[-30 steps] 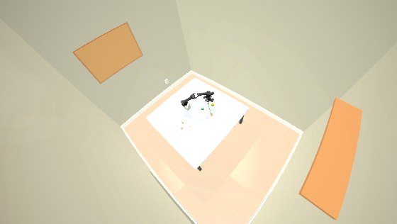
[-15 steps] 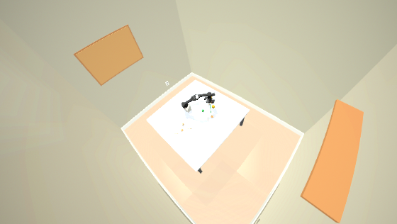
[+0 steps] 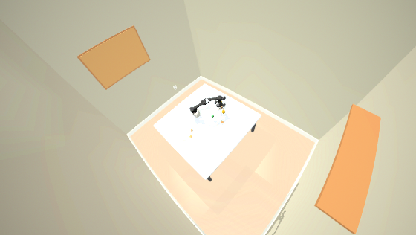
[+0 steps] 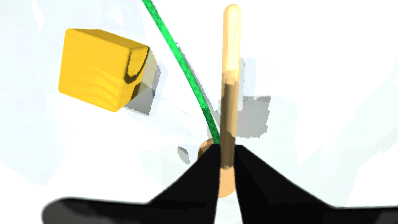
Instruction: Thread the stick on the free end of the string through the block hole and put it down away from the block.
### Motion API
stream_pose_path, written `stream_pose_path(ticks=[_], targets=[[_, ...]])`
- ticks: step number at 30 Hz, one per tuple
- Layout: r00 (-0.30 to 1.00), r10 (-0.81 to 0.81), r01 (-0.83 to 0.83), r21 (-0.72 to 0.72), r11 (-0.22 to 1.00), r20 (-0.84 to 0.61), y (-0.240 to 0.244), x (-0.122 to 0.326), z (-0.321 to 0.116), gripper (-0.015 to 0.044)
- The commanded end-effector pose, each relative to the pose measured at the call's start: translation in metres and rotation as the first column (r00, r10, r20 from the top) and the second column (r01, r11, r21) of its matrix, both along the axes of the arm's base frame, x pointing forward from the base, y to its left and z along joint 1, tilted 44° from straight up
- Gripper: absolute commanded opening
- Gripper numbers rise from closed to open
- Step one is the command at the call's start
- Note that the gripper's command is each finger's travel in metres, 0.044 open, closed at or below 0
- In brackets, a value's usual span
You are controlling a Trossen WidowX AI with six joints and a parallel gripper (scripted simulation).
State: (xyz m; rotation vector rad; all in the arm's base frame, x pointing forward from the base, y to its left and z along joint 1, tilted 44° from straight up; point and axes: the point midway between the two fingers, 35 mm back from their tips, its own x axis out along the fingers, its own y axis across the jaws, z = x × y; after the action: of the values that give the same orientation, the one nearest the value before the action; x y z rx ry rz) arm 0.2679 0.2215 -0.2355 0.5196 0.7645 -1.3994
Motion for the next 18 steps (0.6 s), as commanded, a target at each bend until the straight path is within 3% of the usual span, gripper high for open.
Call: stream_pose_path(ticks=[1, 18], targets=[[1.0, -0.006, 0.006, 0.007, 1.0, 0.002, 0.003, 0.0, -0.002, 0.0], [1.0, -0.006, 0.006, 0.006, 1.0, 0.001, -0.011, -0.011, -0.007, 0.0]])
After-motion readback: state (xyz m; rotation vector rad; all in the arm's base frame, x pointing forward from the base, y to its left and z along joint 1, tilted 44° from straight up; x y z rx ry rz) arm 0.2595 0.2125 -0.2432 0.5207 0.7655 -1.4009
